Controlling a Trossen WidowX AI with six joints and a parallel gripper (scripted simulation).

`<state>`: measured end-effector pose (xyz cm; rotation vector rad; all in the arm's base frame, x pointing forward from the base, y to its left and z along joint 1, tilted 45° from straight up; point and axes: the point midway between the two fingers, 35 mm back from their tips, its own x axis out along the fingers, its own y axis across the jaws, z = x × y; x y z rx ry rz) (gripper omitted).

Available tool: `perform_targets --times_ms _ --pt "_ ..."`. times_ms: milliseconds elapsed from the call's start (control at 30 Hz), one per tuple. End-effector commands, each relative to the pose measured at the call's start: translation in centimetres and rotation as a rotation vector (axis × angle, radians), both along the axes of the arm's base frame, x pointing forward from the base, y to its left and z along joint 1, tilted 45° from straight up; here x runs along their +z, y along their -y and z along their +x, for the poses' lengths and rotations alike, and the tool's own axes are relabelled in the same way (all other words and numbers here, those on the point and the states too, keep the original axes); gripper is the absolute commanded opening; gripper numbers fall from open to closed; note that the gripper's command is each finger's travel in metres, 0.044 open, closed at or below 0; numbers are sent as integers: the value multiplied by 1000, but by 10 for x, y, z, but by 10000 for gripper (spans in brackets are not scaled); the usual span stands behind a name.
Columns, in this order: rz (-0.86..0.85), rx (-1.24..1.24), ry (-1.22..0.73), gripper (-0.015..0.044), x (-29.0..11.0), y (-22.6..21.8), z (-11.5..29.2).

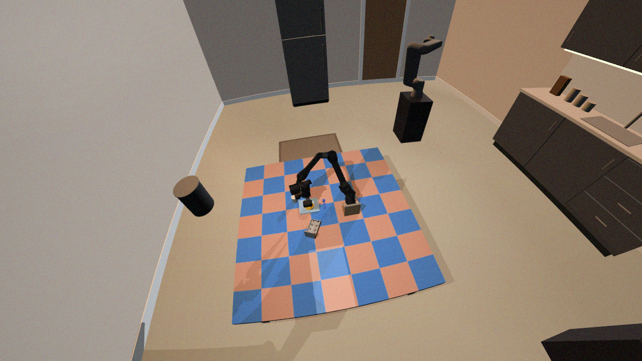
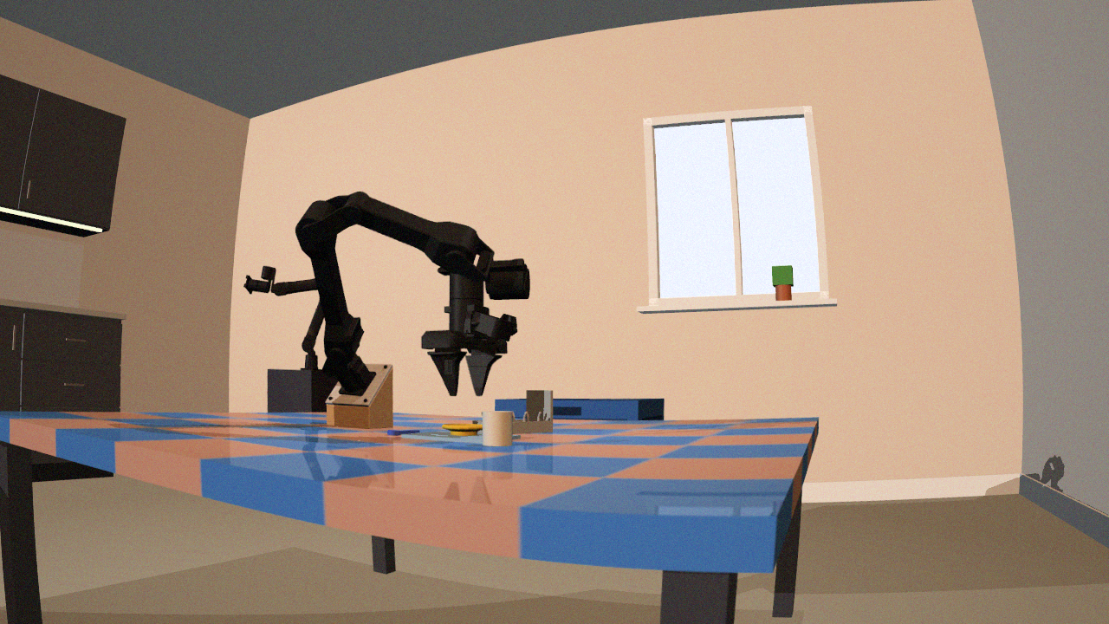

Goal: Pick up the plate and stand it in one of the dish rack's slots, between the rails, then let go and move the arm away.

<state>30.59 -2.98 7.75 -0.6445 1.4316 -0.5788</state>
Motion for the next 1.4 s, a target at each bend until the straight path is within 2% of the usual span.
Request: perform_targets --times_ms 0,1367 --pt "1 -9 -13 400 -5 2 -3" --pt "-2 -9 -13 395 -43 46 -2"
